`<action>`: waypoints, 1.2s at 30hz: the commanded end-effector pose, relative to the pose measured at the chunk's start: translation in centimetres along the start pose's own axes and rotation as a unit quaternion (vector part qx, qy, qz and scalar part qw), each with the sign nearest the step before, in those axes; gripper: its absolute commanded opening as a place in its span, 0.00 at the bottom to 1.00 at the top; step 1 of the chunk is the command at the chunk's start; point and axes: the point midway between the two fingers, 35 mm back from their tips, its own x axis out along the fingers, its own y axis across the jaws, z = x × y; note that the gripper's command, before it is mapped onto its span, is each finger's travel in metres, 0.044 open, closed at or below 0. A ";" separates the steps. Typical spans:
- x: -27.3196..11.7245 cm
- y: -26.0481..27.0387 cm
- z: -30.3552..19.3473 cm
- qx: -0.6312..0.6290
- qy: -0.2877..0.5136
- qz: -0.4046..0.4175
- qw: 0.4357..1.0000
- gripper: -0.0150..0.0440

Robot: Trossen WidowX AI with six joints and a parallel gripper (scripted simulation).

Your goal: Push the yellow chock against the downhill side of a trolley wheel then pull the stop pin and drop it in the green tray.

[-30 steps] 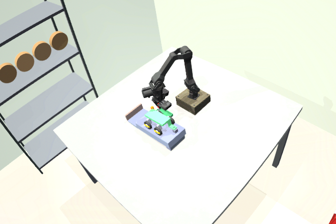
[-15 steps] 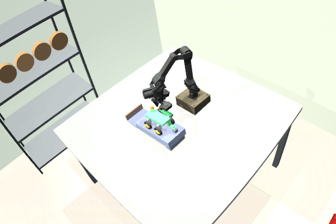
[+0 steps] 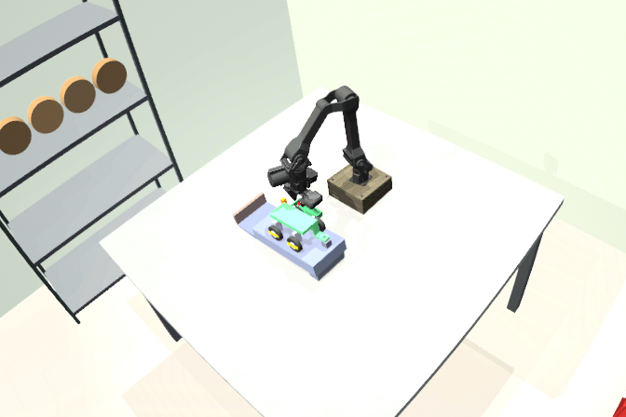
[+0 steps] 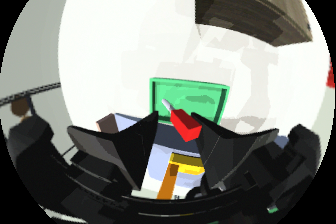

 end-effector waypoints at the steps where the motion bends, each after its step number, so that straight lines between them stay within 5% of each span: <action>1: 0.1 -0.3 0.1 0.001 -0.001 0.002 1.000 0.58; 36: 0.9 -2.2 0.0 0.001 -0.001 0.001 1.000 0.58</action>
